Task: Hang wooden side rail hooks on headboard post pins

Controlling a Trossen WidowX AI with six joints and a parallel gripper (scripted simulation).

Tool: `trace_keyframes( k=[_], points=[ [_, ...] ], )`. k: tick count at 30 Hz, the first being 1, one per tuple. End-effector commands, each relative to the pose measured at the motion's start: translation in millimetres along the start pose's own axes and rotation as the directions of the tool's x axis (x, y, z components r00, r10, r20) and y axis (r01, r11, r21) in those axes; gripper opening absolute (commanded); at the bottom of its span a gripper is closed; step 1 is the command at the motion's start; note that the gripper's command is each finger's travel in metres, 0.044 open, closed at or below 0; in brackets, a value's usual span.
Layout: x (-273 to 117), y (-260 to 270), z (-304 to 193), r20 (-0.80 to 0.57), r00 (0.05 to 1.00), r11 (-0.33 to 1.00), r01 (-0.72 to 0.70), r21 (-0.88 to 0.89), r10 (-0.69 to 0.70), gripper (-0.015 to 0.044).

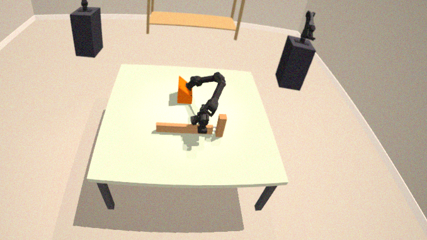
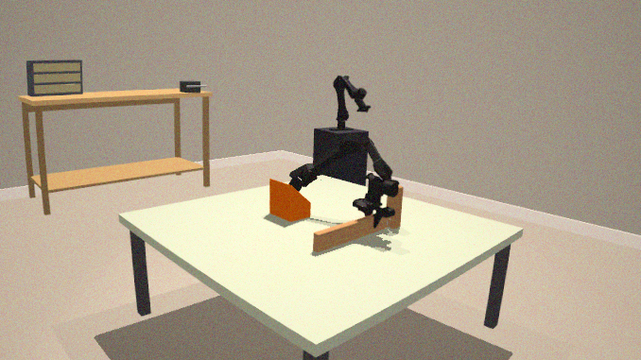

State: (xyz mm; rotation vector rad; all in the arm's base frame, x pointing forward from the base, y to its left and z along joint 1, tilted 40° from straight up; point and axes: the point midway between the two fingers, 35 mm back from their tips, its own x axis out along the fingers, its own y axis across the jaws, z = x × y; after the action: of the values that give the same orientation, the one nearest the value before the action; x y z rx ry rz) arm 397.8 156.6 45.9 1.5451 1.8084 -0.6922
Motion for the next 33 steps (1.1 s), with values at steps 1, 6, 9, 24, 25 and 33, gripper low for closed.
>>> trace_keyframes(
  k=[1, 6, 9, 24, 25, 33],
  points=[
    [-9.2, 3.4, 1.0, 0.005, 1.000, 1.000, -0.020, 0.000, 0.020, 0.0000],
    [-10.0, 3.4, 1.0, 0.005, 1.000, 1.000, -0.020, 0.000, 0.020, 0.0000],
    [-10.5, 3.4, 1.0, 0.005, 1.000, 1.000, -0.020, 0.000, 0.020, 0.0000],
    [-13.0, 3.3, 1.0, 0.005, 1.000, 1.000, -0.020, 0.000, 0.020, 0.0000],
    [-13.1, 3.3, 1.0, 0.005, 1.000, 1.000, -0.020, 0.000, 0.020, 0.0000],
    [-14.0, 3.3, 1.0, 0.005, 1.000, 1.000, -0.020, 0.000, 0.020, 0.0000]
  ],
)
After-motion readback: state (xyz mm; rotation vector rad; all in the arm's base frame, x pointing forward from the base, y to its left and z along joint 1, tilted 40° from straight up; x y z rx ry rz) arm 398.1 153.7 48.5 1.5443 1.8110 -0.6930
